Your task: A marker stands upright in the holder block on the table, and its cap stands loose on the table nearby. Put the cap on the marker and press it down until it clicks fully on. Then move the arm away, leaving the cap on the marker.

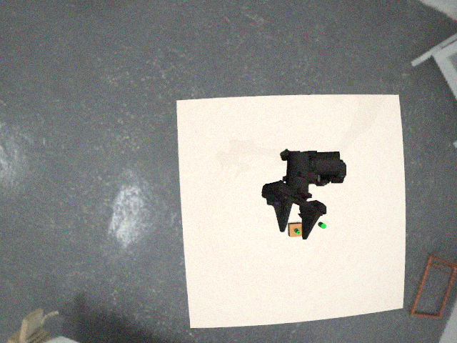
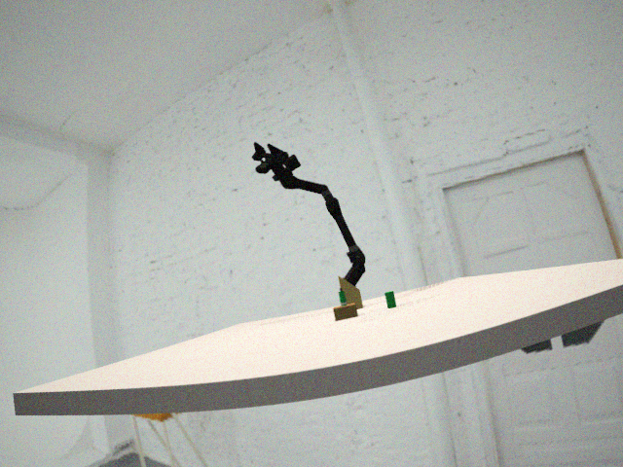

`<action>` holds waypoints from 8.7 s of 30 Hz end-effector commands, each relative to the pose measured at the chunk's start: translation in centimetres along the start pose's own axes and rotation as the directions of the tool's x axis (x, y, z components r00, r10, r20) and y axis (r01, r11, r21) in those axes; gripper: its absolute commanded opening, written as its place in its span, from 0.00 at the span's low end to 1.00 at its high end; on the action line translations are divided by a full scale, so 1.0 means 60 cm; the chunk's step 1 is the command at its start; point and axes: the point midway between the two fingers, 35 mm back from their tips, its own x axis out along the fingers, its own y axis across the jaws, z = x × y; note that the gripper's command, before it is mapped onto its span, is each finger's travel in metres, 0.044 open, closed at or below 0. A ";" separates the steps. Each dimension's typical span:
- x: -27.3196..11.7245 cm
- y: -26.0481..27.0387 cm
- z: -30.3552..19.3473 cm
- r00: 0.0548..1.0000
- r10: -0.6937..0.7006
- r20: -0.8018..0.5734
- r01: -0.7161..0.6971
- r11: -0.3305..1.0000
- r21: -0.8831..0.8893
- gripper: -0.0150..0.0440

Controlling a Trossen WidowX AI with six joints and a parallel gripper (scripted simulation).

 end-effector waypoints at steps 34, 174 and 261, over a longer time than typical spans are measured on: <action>0.245 -0.724 0.348 0.581 -0.536 0.612 -0.571 -0.805 -0.163 0.67; -0.172 -1.028 0.535 -0.375 -0.527 0.763 0.756 -0.650 -0.077 0.25; -0.170 -0.956 0.656 -0.384 -0.540 0.749 0.748 -0.658 -0.091 0.92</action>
